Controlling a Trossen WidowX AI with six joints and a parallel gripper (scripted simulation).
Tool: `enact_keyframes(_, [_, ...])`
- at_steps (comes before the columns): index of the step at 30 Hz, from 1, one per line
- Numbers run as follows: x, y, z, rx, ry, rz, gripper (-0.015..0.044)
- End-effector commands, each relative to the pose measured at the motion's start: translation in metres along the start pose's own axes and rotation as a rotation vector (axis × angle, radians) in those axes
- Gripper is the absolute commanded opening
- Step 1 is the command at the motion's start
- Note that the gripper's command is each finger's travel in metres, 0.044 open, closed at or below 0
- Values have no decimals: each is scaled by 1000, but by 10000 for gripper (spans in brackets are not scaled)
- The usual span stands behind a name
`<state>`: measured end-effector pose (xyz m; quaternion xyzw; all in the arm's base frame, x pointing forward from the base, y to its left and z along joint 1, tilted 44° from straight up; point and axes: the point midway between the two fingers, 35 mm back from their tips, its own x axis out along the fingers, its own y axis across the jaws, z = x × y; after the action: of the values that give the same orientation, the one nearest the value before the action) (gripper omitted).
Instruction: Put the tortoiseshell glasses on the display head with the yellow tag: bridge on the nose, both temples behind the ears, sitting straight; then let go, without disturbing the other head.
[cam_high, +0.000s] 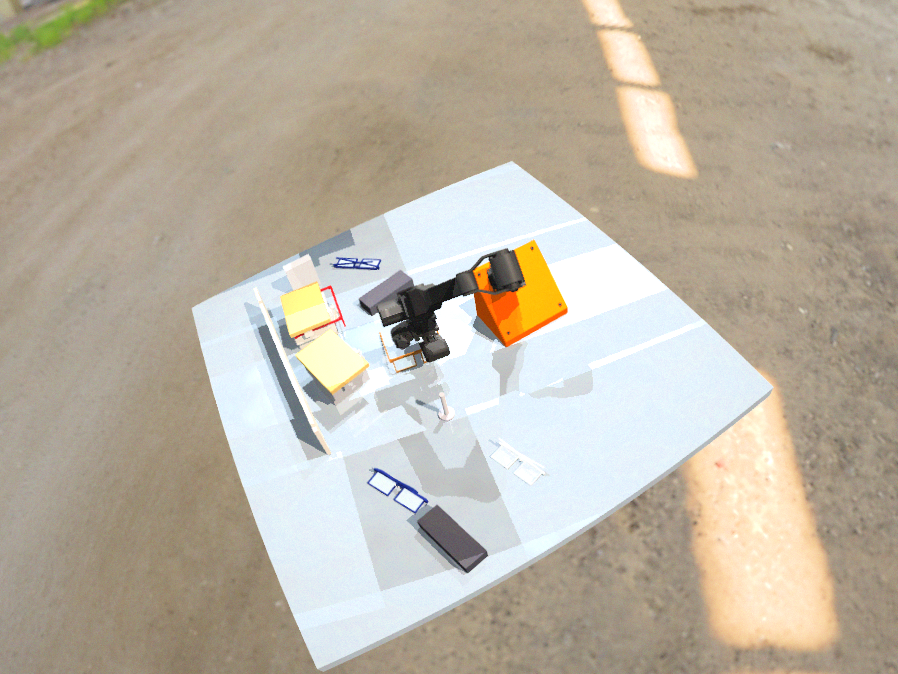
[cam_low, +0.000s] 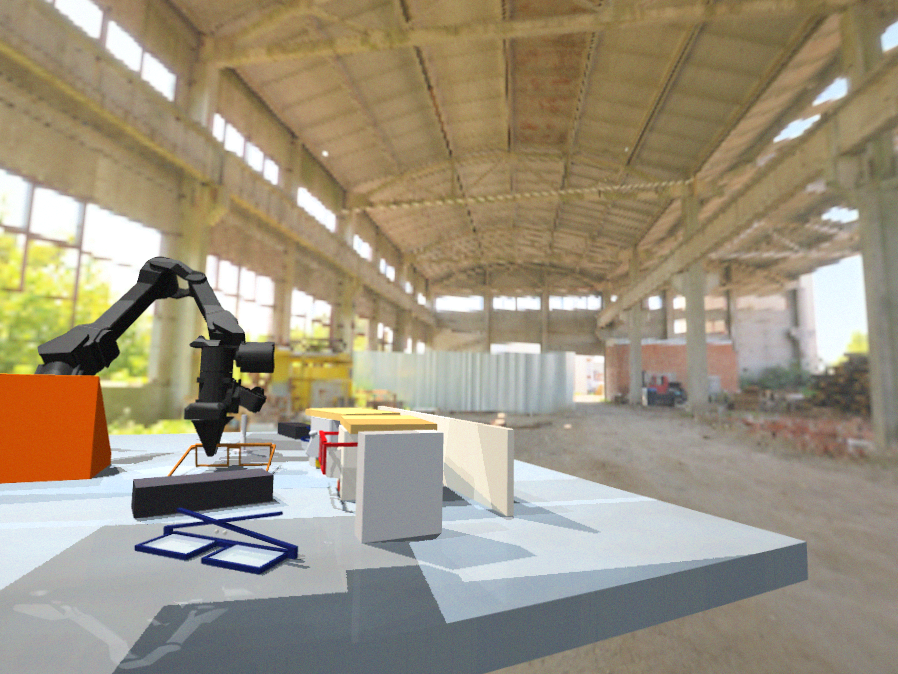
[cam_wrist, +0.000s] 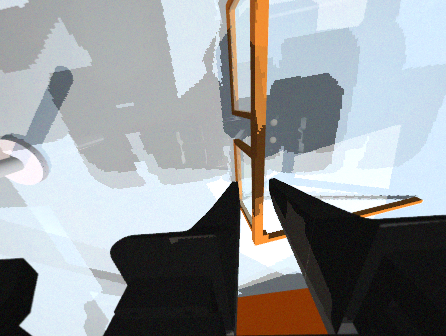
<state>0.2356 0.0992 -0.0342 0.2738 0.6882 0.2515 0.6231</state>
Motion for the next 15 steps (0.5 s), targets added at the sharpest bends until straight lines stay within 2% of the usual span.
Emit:
enact_keyframes(1, [-1, -2, 0, -1, 2, -1, 107])
enact_keyframes(15, [-6, -8, -1, 1, 5, 0, 107])
